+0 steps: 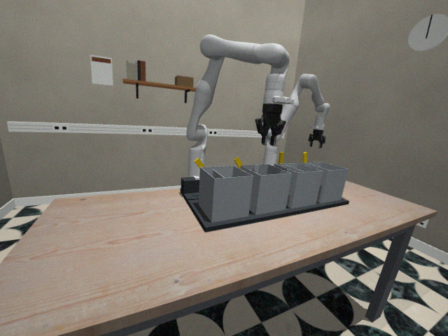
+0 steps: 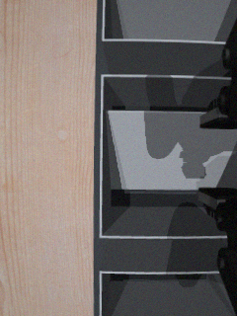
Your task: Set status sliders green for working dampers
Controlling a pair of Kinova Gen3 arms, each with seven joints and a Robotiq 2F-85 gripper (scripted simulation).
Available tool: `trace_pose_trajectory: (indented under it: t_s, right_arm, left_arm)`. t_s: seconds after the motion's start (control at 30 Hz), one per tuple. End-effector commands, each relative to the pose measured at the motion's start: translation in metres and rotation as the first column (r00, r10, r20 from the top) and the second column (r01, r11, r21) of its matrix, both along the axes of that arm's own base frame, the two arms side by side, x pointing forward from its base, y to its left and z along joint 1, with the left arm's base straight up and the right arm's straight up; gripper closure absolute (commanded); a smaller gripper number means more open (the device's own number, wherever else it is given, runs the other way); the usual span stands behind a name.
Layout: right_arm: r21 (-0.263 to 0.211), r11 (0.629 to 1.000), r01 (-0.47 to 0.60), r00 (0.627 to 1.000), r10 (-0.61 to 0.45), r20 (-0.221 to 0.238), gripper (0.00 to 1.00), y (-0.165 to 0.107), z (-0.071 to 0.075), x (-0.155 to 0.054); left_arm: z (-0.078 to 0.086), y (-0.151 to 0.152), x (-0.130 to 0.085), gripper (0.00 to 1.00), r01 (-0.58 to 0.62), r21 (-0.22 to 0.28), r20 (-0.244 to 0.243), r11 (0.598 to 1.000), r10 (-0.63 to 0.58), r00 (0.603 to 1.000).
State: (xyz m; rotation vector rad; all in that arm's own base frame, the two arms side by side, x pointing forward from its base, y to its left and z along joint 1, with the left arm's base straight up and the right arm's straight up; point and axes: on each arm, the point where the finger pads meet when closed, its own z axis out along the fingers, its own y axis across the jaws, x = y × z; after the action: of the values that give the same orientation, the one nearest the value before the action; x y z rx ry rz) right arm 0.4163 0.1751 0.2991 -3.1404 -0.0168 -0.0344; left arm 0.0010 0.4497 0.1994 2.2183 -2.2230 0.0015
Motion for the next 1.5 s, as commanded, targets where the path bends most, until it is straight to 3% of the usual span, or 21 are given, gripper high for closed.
trace_pose_trajectory:
  t_s: [0.0, 0.93, 1.0, 1.1, 1.23, 1.3, 1.47]
  right_arm:
    - [0.001, 1.000, 0.000, 1.000, 0.000, 0.002, 0.566, 0.000, 0.001, 0.000]
    - [0.001, 1.000, 0.000, 1.000, 0.000, 0.001, 0.566, 0.002, 0.001, 0.001]
    - [0.000, 1.000, -0.002, 1.000, 0.002, 0.000, 0.566, 0.014, 0.001, 0.003]
    - [0.000, 1.000, -0.006, 1.000, 0.006, -0.004, 0.566, 0.052, 0.003, 0.008]
    - [0.000, 1.000, -0.007, 1.000, 0.007, -0.005, 0.566, 0.066, 0.003, 0.008]
    - [0.000, 1.000, -0.009, 1.000, 0.009, -0.009, 0.566, 0.097, 0.003, 0.008]
    - [0.000, 1.000, -0.011, 1.000, 0.011, -0.013, 0.566, 0.136, 0.002, 0.005]
  left_arm:
    - [0.001, 0.000, 0.000, 0.002, 0.000, 0.002, 0.000, 1.000, 0.000, 1.000]
    - [0.001, 0.000, 0.000, 0.002, 0.000, 0.002, 0.000, 1.000, 0.000, 1.000]
    - [0.001, 0.000, 0.000, 0.002, 0.000, 0.002, 0.000, 1.000, 0.000, 1.000]
    - [0.001, 0.000, 0.000, 0.002, 0.000, 0.002, 0.000, 1.000, 0.000, 1.000]
    - [0.001, 0.000, 0.000, 0.002, 0.000, 0.002, 0.000, 1.000, 0.000, 1.000]
    - [0.001, 0.000, 0.000, 0.002, 0.000, 0.002, 0.000, 1.000, 0.000, 1.000]
    - [0.001, 0.000, 0.000, 0.002, 0.000, 0.002, 0.000, 1.000, 0.000, 1.000]
